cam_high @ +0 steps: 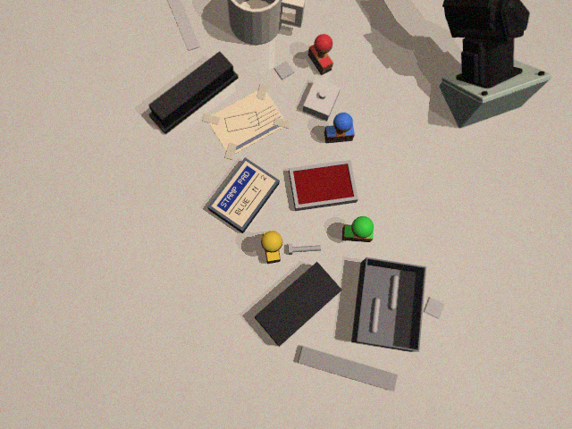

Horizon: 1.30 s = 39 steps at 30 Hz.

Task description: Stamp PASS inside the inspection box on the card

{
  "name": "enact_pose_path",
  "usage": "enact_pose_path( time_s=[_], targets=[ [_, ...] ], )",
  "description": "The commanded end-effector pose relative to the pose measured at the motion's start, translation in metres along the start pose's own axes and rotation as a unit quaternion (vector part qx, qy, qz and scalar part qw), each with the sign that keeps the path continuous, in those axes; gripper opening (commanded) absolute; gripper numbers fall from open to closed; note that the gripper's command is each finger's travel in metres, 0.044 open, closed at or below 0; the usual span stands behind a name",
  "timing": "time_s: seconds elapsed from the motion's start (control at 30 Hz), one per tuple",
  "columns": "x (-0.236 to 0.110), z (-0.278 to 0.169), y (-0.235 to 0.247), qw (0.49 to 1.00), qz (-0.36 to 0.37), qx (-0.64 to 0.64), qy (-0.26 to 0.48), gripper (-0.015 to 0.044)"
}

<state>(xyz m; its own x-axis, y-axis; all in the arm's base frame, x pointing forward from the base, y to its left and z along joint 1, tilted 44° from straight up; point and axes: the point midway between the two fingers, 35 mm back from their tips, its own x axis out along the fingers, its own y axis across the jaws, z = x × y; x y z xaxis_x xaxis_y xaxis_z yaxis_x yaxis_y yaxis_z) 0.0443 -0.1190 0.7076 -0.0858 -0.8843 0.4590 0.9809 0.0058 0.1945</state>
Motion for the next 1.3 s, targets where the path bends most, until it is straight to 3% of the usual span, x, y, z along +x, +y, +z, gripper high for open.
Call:
enact_pose_path(
  time_s=[0.0, 0.2, 0.63, 0.8, 1.27],
  targets=[
    [0.000, 0.000, 0.001, 1.000, 0.002, 0.000, -0.001, 0.0374],
    [-0.016, 0.008, 0.048, 0.998, 0.052, 0.014, -0.035, 0.0228],
    [-0.096, -0.001, 0.201, 0.965, 0.239, 0.000, -0.108, 0.0228],
    [-0.134, -0.005, 0.235, 0.946, 0.289, -0.023, -0.145, 0.0228],
    [-0.255, -0.066, 0.339, 0.866, 0.488, -0.021, -0.105, 0.0228]
  ],
)
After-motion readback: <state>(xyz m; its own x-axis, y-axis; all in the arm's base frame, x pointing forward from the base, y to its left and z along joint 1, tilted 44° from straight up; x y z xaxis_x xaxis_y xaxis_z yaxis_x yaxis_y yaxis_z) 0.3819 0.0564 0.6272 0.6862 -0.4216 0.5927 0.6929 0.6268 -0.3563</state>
